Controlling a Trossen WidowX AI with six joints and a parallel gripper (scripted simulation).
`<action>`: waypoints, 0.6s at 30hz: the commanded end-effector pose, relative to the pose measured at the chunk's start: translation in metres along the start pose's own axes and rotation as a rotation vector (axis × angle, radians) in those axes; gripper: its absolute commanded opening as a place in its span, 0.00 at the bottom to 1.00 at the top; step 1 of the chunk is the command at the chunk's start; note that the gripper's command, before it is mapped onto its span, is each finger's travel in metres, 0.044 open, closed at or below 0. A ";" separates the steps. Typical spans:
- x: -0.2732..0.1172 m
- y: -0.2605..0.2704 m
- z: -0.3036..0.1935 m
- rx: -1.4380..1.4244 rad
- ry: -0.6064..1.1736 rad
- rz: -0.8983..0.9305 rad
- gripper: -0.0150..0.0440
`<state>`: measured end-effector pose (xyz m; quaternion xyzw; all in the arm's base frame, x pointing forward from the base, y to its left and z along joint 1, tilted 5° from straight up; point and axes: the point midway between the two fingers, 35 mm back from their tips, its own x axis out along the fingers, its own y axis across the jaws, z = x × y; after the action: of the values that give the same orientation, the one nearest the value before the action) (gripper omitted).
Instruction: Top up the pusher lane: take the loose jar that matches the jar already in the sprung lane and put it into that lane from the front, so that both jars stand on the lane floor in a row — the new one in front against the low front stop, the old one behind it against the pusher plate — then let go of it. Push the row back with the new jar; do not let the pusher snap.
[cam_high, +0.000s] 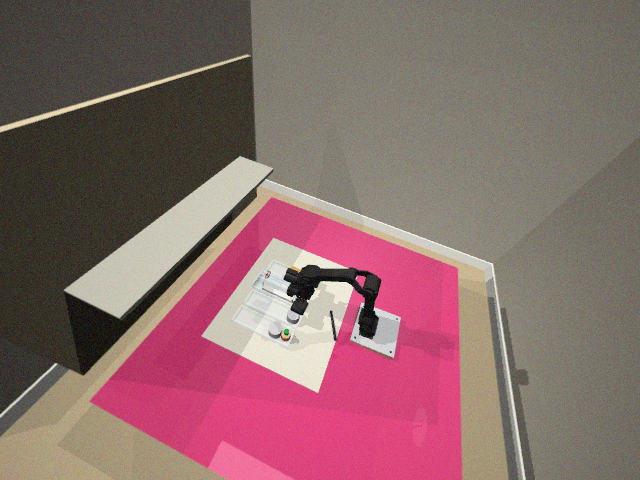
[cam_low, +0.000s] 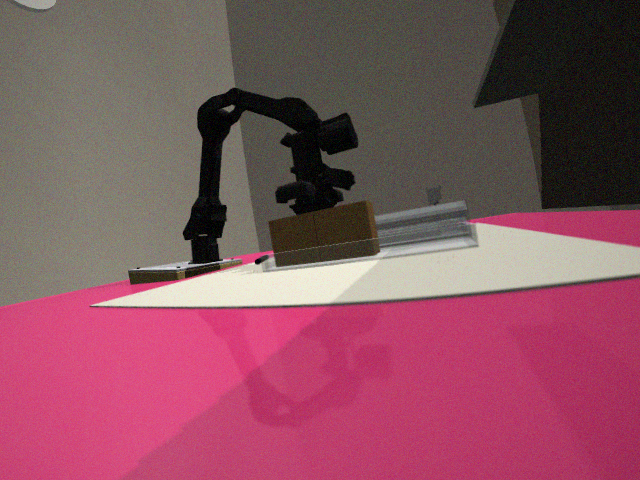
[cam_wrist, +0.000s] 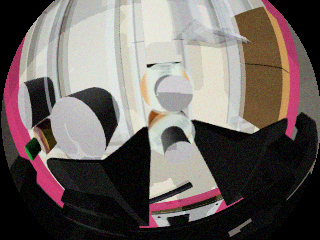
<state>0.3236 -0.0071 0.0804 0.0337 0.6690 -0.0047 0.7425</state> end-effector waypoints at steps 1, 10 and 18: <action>0.000 0.000 -0.001 0.000 0.001 0.002 0.25; 0.000 0.000 0.000 0.000 0.001 0.002 0.65; -0.003 0.000 0.000 0.000 0.001 0.001 0.71</action>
<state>0.3231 -0.0073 0.0801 0.0342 0.6700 -0.0048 0.7415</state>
